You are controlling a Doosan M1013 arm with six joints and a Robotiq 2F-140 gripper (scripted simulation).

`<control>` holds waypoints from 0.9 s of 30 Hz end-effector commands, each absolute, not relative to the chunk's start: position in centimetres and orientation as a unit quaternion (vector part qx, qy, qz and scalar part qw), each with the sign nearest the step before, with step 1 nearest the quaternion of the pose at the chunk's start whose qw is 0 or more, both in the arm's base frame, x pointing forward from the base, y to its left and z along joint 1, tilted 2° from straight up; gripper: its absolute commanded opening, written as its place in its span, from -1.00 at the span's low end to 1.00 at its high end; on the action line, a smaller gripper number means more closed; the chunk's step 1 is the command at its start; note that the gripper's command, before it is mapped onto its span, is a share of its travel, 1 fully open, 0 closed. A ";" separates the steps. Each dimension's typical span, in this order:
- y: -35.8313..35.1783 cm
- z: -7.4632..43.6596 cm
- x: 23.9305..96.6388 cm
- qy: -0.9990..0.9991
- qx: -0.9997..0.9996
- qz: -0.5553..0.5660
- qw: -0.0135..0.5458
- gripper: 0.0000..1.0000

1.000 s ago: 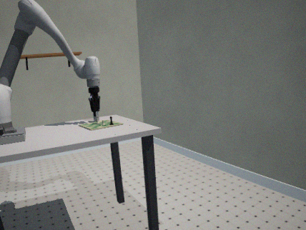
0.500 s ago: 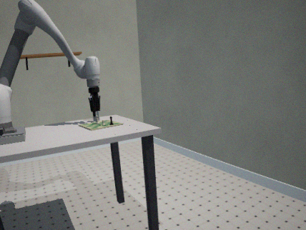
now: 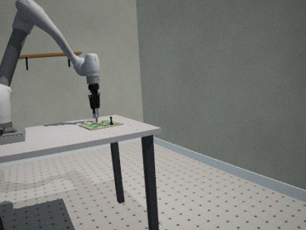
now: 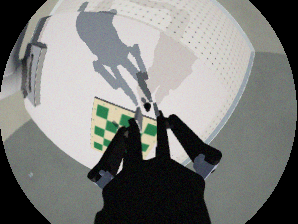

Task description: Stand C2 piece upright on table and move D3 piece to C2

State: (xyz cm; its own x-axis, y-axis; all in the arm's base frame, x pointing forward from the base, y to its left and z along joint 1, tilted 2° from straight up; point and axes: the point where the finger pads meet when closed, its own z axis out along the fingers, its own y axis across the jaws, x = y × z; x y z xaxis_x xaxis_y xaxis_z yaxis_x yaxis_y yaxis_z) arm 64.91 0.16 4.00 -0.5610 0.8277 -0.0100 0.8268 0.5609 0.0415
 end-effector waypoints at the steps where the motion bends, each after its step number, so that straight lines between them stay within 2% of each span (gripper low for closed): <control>1: 0.1 5.7 64.8 0.883 0.468 0.016 0.014 -0.59; 12: 0.1 10.1 64.7 0.883 0.468 0.016 0.014 -0.59; 19: 0.1 10.9 64.6 0.883 0.468 0.016 0.014 -0.59; 20: 0.1 10.9 64.6 0.883 0.468 0.016 0.014 1.00; 27: 0.1 10.9 64.6 0.883 0.468 0.016 0.014 1.00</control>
State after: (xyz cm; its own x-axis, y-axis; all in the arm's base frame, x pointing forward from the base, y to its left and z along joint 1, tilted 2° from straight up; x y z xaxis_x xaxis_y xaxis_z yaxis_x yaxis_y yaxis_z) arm 64.63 0.05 10.93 -0.5610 0.8277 -0.0099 0.8268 0.5609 0.0414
